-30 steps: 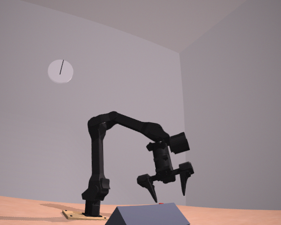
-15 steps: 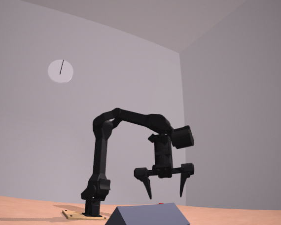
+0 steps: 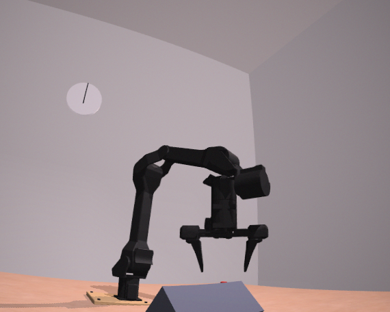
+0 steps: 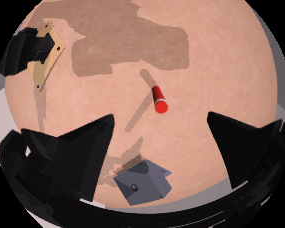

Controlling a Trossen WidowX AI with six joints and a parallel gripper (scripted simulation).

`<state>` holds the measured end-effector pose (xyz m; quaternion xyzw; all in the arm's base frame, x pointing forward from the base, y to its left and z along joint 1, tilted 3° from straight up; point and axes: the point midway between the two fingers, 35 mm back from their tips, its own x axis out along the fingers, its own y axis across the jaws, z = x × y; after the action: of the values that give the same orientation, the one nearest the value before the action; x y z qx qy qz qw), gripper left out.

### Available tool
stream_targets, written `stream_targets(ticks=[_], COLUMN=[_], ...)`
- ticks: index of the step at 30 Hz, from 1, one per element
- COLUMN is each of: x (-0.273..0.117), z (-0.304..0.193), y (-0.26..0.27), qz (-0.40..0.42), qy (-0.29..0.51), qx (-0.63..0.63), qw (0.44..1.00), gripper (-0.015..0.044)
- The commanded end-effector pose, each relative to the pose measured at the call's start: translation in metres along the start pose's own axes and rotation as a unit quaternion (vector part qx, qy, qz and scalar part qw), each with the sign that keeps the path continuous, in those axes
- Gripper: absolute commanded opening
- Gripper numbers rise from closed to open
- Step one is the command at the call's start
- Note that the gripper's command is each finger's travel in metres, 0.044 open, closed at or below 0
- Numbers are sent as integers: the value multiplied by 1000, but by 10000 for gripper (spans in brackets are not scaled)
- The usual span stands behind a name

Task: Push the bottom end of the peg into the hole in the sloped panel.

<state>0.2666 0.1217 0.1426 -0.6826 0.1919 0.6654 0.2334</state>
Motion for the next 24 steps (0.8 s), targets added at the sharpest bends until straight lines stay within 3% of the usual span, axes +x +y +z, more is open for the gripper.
stream_targets(ticks=[1, 24], x=[1, 36], z=[-1, -1], y=[-1, -2], qz=[2, 2], qy=[-9, -9], qx=[-6, -6], qw=[1000, 1000], gripper=[440, 440])
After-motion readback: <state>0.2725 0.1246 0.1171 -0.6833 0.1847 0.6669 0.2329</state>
